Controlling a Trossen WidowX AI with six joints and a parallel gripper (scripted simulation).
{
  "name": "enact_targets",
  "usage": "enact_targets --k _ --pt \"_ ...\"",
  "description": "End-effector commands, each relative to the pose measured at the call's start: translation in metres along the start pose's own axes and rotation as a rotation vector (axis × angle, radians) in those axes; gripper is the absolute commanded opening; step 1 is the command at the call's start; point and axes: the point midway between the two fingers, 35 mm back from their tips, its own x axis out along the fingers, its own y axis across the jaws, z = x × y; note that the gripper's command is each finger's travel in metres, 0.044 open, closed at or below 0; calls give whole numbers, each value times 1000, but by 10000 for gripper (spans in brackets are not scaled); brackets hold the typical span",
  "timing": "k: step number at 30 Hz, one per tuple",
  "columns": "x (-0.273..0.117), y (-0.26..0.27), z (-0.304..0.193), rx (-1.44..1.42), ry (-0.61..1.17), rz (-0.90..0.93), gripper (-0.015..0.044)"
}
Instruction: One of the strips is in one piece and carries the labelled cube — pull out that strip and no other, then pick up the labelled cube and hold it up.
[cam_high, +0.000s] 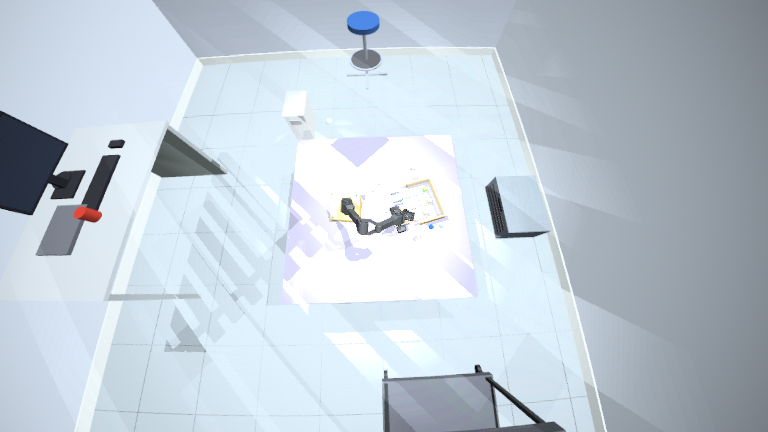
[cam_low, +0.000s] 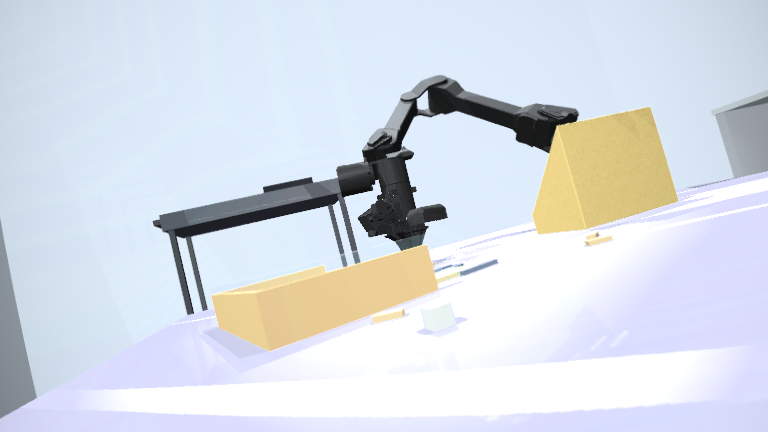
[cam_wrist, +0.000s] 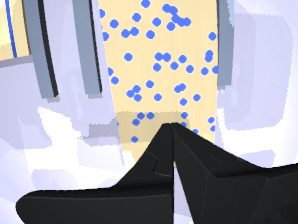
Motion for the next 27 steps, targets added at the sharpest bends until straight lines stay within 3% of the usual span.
enact_targets --k 1,27 --pt "6 1 -15 -6 24 6 0" --pt "5 3 -54 -8 26 6 0"
